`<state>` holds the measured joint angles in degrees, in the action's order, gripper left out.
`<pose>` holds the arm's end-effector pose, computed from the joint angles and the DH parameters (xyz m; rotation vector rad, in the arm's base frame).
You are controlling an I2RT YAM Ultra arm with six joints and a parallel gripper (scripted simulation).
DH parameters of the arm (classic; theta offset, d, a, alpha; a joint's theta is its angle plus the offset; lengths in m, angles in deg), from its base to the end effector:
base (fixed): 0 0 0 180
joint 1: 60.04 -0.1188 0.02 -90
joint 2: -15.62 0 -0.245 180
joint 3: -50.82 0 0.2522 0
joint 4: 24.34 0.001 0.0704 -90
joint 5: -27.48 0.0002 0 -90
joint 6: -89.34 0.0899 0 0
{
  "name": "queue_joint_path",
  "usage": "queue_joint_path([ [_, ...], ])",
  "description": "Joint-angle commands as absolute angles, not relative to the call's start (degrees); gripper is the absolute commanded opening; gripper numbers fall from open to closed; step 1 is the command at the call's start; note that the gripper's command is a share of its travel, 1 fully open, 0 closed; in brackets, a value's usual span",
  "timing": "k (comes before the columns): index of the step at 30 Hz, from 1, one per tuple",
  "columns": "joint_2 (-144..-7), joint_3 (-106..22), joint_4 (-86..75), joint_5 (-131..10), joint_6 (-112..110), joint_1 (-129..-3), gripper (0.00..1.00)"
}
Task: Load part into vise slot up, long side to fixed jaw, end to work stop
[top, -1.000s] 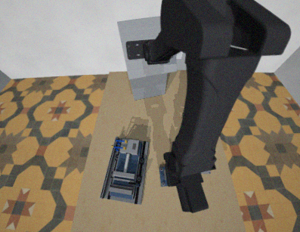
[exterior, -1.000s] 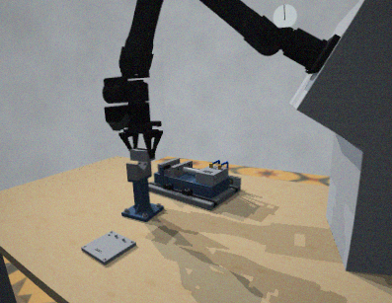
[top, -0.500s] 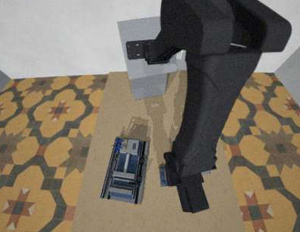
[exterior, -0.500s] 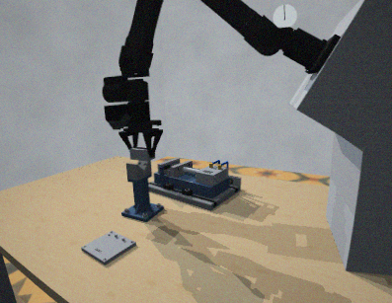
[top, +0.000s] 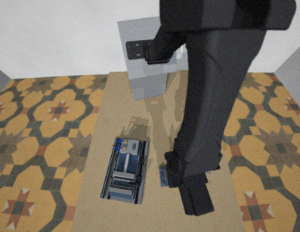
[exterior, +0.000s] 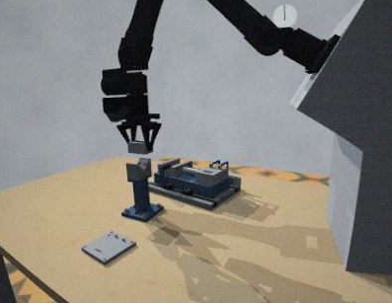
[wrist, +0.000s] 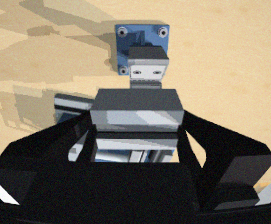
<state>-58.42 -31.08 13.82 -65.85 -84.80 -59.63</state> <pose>0.3407 0.0038 0.3079 -1.5014 1.6202 -0.8051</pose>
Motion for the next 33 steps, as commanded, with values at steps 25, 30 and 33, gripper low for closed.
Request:
queue_joint_path([
  [25,-51.33,-32.75,20.80,-66.81,-85.37,-58.51,0.00],
  [30,-51.10,-32.80,21.08,-66.84,-85.38,-58.48,0.00],
  [33,-51.08,-32.80,21.11,-66.84,-85.39,-58.47,0.00],
])
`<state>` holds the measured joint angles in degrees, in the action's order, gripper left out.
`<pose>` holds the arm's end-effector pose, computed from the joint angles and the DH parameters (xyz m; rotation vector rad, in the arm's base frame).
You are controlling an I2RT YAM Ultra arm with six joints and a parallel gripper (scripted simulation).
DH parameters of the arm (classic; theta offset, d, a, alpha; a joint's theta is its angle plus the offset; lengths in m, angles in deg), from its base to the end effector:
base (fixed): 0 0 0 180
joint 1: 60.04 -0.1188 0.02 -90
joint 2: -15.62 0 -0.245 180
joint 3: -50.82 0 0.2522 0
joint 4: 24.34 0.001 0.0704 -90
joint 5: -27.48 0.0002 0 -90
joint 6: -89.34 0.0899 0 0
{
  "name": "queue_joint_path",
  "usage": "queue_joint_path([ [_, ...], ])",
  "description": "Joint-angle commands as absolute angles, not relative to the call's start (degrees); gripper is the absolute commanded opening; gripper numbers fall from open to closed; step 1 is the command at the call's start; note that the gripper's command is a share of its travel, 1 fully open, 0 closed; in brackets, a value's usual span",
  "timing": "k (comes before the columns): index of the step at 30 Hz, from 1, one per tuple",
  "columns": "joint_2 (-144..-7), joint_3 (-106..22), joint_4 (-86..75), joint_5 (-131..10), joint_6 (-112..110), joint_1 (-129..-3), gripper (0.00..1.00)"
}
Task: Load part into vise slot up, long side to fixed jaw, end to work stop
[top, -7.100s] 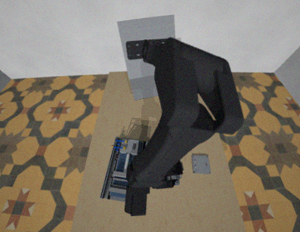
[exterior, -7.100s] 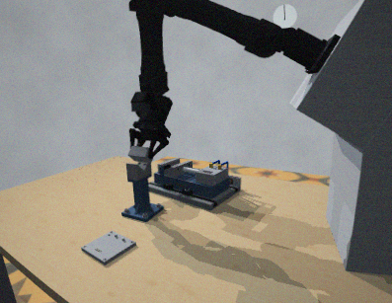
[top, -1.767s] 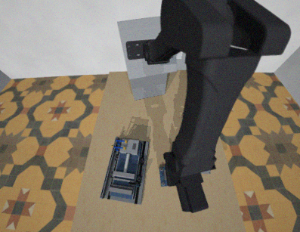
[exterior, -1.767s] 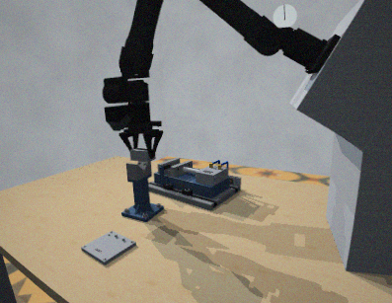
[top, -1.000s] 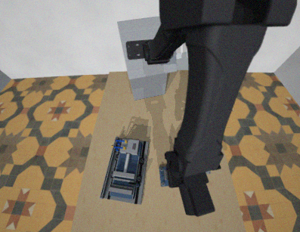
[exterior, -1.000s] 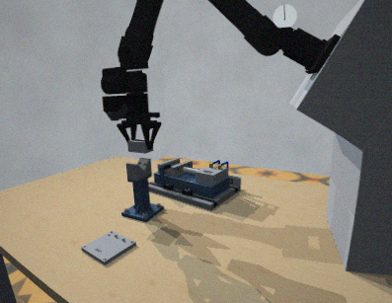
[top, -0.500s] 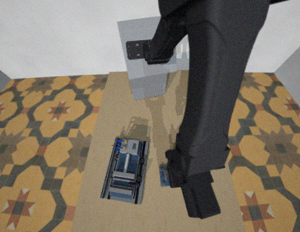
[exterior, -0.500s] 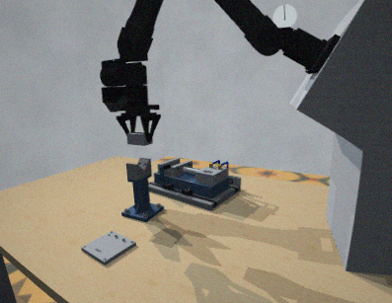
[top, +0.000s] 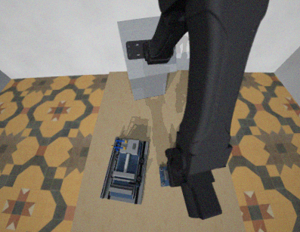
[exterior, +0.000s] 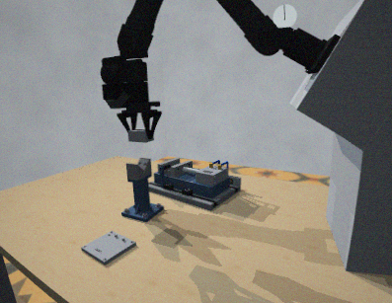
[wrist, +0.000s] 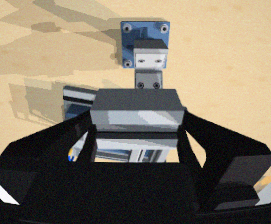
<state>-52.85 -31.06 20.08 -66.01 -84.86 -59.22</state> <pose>0.3126 0.0020 0.3225 -1.5057 1.6330 -0.7990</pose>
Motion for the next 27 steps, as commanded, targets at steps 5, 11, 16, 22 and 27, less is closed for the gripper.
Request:
queue_joint_path([
  [5,-51.07,-32.80,21.13,-66.85,-85.38,-58.47,0.00],
  [11,-51.47,-32.90,21.17,-67.06,-84.35,-58.23,0.00],
  [16,-52.79,-33.05,21.21,-67.34,-83.79,-57.87,0.00],
  [22,-53.62,-33.56,21.34,-68.38,-81.68,-56.57,0.00],
  [27,-55.04,-34.28,21.54,-69.84,-78.72,-54.73,0.00],
])
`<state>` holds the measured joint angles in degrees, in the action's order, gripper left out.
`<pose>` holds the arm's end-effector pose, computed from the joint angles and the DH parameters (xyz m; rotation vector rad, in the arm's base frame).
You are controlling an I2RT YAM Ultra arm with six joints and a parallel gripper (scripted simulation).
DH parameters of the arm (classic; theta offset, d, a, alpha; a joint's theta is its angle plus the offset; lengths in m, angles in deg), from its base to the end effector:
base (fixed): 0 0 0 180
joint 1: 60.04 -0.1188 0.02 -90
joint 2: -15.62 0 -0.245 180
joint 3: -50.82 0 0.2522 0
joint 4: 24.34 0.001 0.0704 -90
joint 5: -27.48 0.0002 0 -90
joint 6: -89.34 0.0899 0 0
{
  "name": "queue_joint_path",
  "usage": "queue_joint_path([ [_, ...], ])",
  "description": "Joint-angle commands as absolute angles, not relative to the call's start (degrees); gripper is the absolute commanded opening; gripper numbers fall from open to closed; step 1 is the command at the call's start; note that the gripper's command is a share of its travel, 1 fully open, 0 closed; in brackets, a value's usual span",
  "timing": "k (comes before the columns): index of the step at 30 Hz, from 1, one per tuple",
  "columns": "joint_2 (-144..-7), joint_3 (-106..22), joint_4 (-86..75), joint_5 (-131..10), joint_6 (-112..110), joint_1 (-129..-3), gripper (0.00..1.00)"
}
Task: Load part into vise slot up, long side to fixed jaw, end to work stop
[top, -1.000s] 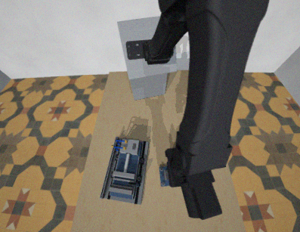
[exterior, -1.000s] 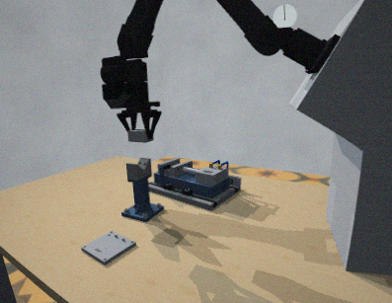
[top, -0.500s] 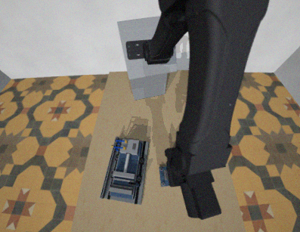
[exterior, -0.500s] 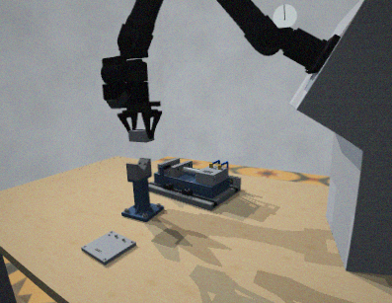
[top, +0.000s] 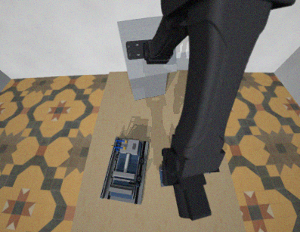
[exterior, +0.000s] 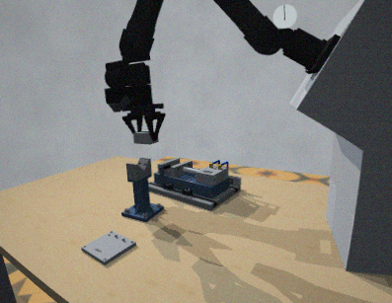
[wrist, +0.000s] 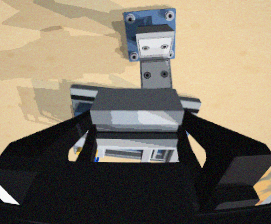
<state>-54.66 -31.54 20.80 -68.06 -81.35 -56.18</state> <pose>0.3178 -0.0117 0.3148 -1.4386 1.7195 -0.7373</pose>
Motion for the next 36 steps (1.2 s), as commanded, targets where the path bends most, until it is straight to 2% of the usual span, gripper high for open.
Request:
queue_joint_path([
  [1,-55.29,-34.48,21.60,-70.20,-77.99,-54.28,0.00],
  [23,-61.96,-39.83,23.26,-79.91,-58.17,-42.12,0.00],
  [36,-68.25,-44.96,25.01,-89.14,-39.84,-30.78,0.00],
])
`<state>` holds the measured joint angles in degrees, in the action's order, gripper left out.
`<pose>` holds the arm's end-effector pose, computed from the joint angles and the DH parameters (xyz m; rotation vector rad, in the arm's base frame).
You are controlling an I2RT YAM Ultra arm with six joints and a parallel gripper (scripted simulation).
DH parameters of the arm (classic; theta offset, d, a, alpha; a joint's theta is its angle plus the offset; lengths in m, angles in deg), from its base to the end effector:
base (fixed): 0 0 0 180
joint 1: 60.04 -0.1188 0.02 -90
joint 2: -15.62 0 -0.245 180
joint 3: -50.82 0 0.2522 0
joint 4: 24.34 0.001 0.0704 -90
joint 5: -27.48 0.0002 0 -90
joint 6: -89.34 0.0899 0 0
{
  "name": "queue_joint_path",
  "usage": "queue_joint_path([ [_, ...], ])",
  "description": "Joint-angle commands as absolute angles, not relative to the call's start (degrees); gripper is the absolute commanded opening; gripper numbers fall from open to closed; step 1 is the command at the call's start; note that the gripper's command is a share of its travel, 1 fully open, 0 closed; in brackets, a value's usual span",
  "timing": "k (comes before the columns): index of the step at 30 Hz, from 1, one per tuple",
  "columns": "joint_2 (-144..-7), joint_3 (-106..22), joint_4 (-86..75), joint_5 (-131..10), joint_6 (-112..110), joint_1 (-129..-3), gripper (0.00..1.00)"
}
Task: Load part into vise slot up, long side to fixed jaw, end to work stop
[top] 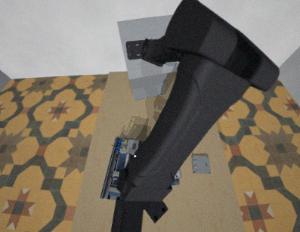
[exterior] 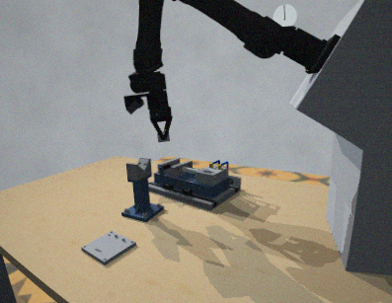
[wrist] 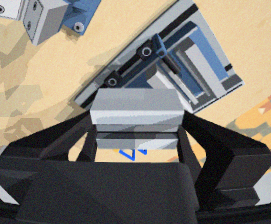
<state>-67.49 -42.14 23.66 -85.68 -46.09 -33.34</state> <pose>0.3374 -0.1290 0.3105 -0.5680 2.1118 -0.2623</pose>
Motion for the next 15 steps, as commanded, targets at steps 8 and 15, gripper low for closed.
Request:
queue_joint_path([
  [8,-71.06,-47.26,25.87,-93.33,-31.80,-25.81,0.00],
  [15,-73.85,-49.54,26.65,-97.40,-23.76,-20.85,0.00],
])
